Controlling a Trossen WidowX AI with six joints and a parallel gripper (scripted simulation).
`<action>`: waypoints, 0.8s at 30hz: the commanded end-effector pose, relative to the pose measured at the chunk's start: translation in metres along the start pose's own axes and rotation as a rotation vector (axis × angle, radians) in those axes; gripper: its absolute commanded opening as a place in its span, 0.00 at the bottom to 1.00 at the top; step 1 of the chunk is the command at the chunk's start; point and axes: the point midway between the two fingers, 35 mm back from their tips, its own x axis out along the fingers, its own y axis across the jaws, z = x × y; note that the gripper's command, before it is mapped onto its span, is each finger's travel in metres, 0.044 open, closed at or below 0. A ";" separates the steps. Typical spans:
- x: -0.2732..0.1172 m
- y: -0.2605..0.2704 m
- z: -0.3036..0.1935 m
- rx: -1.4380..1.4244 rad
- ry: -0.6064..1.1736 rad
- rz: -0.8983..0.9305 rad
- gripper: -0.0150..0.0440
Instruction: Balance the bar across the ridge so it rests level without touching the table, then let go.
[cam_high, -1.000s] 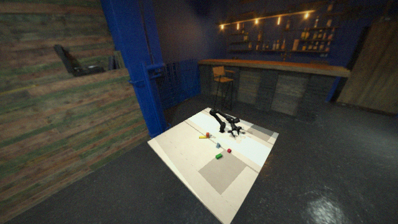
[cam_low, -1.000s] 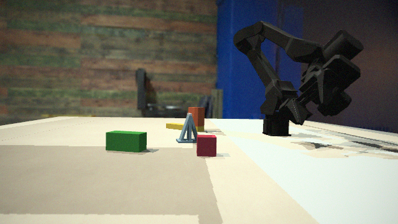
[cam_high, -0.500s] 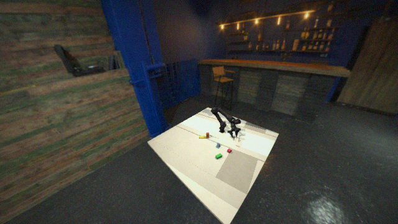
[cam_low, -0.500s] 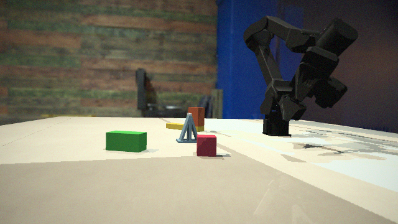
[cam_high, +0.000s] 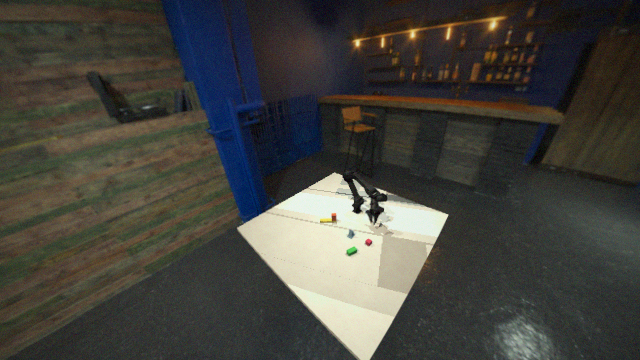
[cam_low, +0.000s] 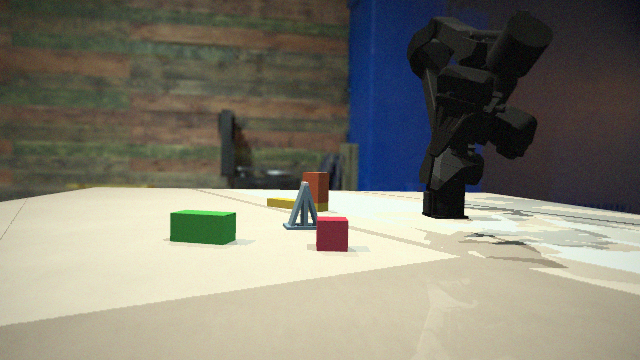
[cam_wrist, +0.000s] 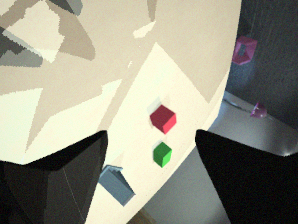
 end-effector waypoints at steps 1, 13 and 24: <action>0.004 -0.002 -0.010 0.085 0.023 0.041 0.79; 0.015 -0.009 -0.042 0.337 0.109 0.139 0.79; 0.023 -0.011 -0.075 0.575 0.195 0.217 0.79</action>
